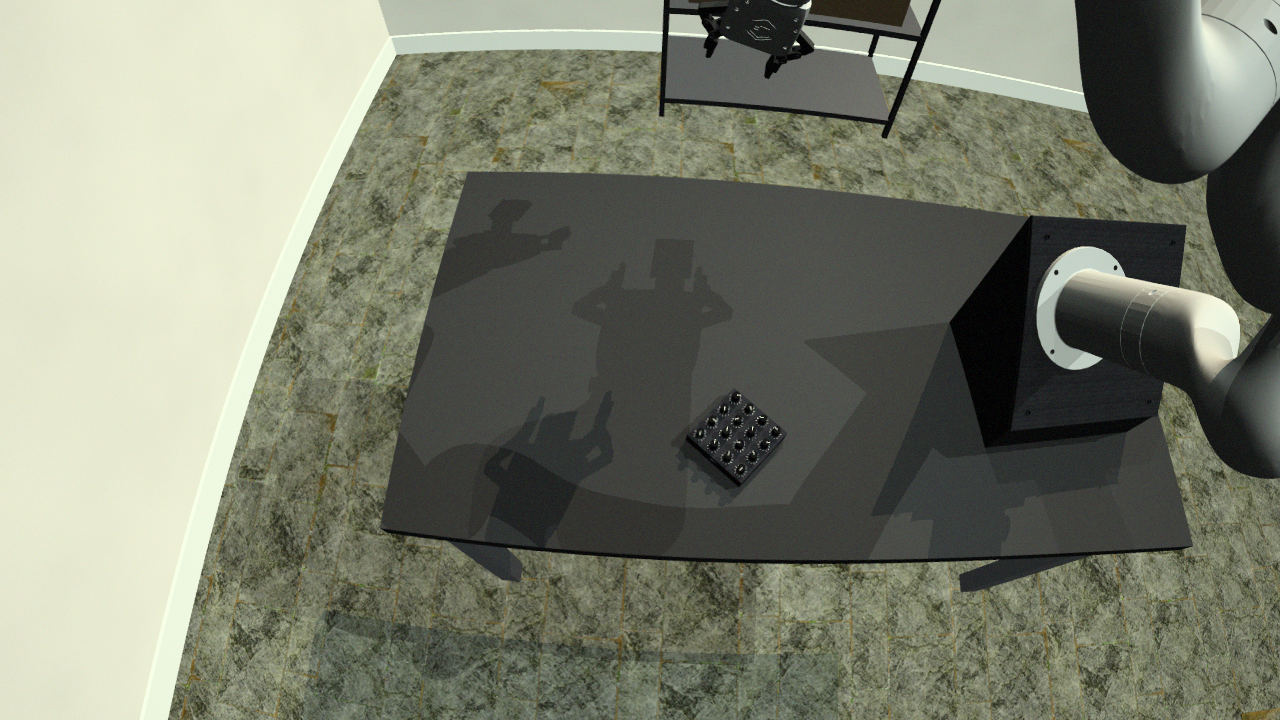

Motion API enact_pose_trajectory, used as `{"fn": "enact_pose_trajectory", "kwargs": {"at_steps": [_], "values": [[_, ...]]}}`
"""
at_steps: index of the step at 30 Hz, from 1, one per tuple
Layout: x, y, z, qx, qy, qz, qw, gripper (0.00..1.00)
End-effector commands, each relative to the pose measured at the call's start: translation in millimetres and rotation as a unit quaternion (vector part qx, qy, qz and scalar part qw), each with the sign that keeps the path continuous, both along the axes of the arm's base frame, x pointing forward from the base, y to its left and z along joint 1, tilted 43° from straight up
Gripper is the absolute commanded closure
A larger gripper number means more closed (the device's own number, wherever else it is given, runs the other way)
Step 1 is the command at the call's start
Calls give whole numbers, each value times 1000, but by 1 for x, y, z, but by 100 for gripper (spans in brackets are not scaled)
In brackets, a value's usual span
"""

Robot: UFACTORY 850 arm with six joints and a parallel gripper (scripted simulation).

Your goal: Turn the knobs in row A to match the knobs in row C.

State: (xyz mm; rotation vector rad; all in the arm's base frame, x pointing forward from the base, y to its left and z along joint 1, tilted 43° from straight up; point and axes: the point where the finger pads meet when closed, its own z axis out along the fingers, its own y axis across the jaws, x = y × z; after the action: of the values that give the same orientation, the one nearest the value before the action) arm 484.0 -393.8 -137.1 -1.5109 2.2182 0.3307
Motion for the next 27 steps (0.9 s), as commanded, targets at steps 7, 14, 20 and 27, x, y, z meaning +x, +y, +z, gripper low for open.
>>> {"fn": "enact_pose_trajectory", "kwargs": {"at_steps": [7,14,20,27], "values": [[17,26,9,-7,-32,67,997,0],[38,69,21,-16,-82,169,982,0],[57,114,34,-24,-135,269,953,0],[74,168,49,-34,-196,380,903,0]]}}
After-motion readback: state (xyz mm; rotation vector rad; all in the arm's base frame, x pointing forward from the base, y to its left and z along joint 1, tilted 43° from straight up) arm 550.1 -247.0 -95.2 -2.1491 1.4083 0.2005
